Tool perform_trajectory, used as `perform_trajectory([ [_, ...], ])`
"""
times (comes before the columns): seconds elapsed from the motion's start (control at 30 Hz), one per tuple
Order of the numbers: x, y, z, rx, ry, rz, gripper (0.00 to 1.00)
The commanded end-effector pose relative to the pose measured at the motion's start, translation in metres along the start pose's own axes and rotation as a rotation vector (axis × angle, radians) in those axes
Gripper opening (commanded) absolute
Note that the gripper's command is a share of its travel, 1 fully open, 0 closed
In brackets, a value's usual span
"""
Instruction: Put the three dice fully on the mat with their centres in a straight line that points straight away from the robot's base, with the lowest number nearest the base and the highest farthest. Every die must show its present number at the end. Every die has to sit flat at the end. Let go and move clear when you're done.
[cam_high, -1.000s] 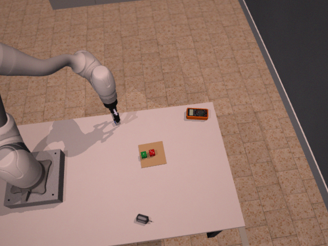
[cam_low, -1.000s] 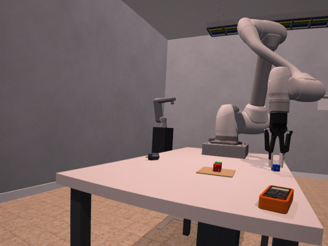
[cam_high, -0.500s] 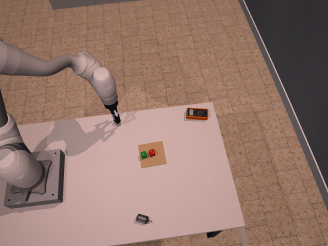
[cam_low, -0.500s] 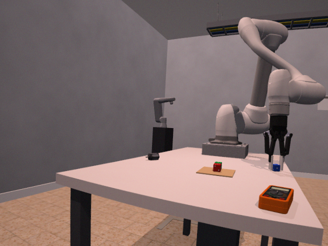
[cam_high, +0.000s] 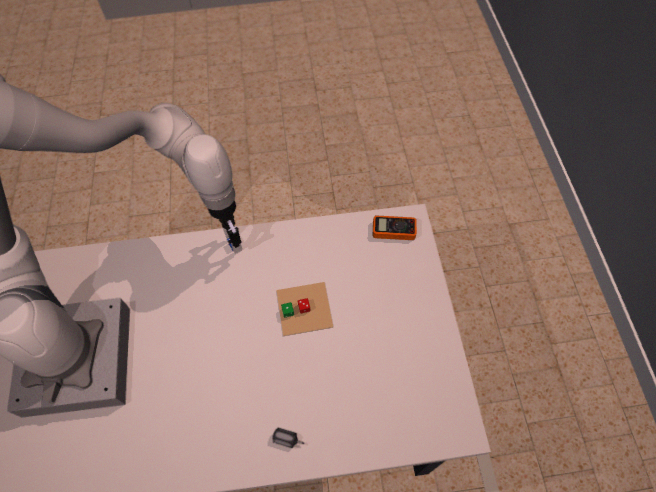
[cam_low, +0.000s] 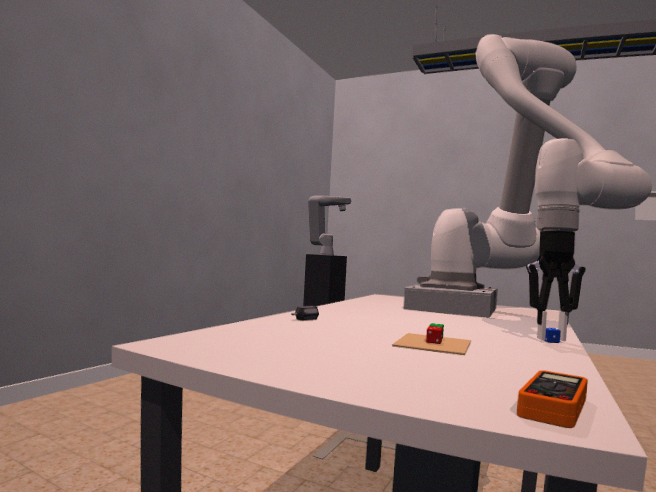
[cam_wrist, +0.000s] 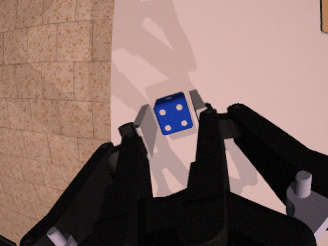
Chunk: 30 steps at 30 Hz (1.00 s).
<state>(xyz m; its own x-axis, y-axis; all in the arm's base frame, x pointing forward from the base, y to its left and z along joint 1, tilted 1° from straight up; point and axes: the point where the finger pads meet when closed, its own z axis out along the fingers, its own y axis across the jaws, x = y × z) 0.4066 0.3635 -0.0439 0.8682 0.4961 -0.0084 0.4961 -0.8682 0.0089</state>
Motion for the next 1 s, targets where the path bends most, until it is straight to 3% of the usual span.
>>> perform_trajectory([
  [0.0,-0.0019,-0.0015,0.0037,-0.001,-0.001,-0.004,0.35],
  [0.47,-0.0019,-0.0015,0.0037,-0.001,-0.001,-0.004,0.35],
  [0.5,-0.0019,-0.0015,0.0037,-0.001,-0.001,-0.004,0.24],
  [0.97,-0.0020,-0.0015,0.0037,-0.002,-0.001,-0.004,0.24],
])
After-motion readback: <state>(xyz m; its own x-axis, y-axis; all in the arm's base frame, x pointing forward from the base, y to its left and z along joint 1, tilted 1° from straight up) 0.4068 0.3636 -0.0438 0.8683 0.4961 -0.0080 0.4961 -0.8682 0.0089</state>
